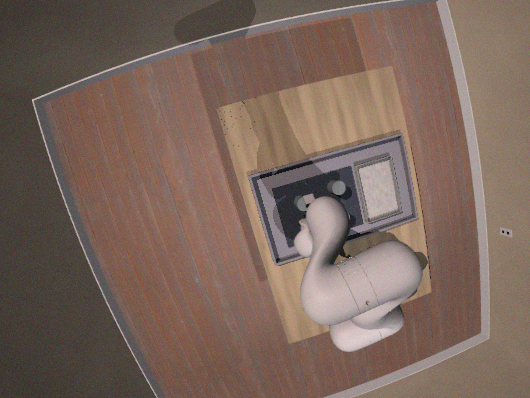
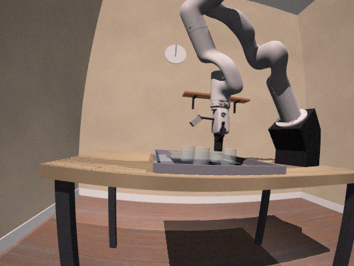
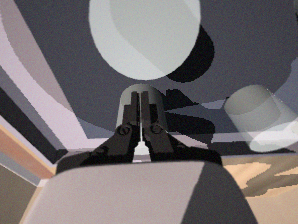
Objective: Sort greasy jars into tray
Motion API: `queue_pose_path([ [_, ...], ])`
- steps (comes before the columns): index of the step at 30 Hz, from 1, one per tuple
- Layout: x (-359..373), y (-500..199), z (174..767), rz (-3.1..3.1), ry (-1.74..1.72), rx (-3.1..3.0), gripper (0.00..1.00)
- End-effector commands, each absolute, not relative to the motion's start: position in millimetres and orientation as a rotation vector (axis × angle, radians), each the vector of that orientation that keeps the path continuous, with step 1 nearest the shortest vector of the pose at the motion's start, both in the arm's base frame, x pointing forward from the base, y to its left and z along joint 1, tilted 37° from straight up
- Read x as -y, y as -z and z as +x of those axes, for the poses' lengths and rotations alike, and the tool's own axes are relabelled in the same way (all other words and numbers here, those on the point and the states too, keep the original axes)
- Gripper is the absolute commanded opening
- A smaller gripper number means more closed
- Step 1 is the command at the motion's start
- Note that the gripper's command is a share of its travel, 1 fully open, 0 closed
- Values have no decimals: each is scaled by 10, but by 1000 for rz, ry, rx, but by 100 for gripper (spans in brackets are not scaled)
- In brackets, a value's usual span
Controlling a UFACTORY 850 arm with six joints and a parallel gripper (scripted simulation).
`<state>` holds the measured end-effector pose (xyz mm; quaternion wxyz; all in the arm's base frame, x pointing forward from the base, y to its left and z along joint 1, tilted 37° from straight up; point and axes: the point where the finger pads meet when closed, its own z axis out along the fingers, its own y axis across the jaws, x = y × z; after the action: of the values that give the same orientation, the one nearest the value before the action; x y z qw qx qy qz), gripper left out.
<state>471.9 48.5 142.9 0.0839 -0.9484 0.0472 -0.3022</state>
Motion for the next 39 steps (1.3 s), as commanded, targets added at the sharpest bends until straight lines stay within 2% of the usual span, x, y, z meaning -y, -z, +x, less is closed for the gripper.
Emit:
queue_pose_path([
  [1, -485, -1433, 4715, -2830, 903, -141, 0],
  [39, -487, -1436, 4660, -2830, 903, -141, 0],
])
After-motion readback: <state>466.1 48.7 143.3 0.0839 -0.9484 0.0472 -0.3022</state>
